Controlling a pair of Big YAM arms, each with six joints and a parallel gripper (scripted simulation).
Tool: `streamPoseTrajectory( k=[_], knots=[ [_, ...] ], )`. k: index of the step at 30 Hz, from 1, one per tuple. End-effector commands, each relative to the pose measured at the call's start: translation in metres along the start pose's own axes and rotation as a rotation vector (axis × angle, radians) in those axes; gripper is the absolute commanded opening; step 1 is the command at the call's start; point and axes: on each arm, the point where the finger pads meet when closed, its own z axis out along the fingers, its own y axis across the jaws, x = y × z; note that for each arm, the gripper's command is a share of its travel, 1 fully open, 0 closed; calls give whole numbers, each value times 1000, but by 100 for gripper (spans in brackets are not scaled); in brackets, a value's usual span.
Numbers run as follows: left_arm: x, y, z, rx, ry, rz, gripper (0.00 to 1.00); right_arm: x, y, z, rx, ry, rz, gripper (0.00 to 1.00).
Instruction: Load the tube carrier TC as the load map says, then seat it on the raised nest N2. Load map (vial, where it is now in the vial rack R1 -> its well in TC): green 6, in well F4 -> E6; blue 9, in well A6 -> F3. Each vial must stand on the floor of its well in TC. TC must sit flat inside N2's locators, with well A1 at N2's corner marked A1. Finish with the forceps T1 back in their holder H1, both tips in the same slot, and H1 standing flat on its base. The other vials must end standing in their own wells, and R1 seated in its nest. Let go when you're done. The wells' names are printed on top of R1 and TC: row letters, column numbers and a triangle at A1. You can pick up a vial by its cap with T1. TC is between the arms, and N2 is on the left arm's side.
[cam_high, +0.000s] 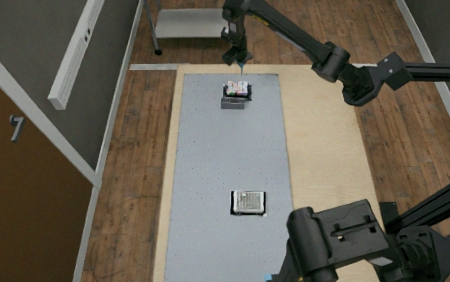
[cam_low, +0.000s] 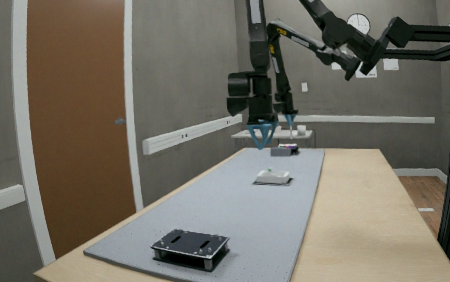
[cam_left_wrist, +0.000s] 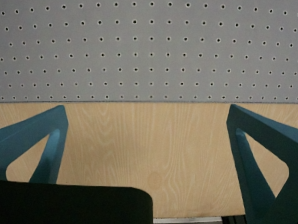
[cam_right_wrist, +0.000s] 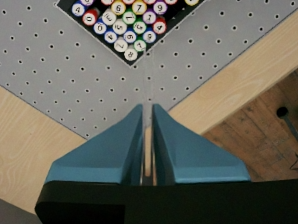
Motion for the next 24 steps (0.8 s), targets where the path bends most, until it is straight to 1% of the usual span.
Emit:
streamPoseTrajectory(
  k=[1,18,24],
  knots=[
    [0,0,0,1,-2,4,100,-8,-3,13,-8,-16,0,7],
    [0,0,0,1,-2,4,100,-8,-3,13,-9,-15,-1,7],
    [0,0,0,1,-2,4,100,-7,2,14,-15,-14,0,7]
  ],
)
